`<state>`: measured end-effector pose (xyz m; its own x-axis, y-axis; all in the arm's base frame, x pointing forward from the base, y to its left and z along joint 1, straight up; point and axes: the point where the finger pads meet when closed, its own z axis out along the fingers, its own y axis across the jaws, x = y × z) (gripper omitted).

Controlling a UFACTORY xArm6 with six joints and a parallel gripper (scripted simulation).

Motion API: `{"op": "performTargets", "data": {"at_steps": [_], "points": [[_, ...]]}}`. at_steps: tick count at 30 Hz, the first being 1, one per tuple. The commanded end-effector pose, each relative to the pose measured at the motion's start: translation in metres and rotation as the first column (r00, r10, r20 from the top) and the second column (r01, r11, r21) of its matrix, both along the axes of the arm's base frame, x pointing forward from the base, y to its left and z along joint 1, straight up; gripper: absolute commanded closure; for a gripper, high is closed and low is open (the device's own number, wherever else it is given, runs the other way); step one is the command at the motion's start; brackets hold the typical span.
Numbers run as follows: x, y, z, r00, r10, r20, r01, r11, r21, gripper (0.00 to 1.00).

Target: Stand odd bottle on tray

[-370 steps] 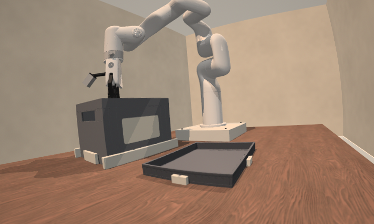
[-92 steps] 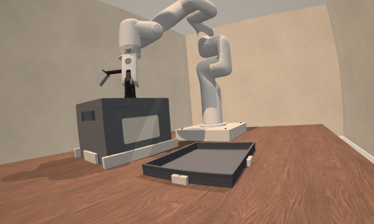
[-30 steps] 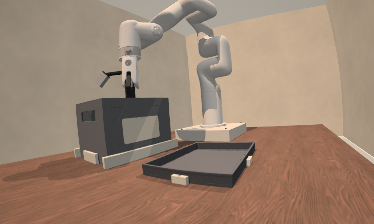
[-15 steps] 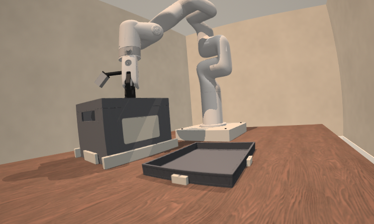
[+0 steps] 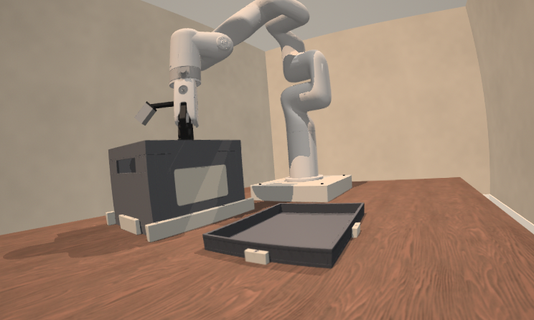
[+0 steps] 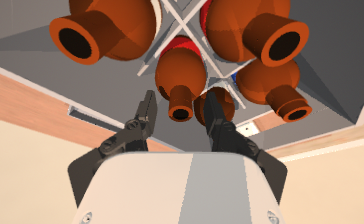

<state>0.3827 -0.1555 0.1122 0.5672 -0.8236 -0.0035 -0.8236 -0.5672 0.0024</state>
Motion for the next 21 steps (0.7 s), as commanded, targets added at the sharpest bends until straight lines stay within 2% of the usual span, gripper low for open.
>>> {"op": "performTargets", "data": {"at_steps": [1, 21], "points": [[0.0013, -0.0005, 0.0015, 1.000, 0.000, 0.004, 0.000, 1.000, -0.002, 0.35], [0.0013, -0.0005, 0.0063, 1.000, 0.000, 0.004, 0.000, 1.000, -0.002, 0.35]]}}
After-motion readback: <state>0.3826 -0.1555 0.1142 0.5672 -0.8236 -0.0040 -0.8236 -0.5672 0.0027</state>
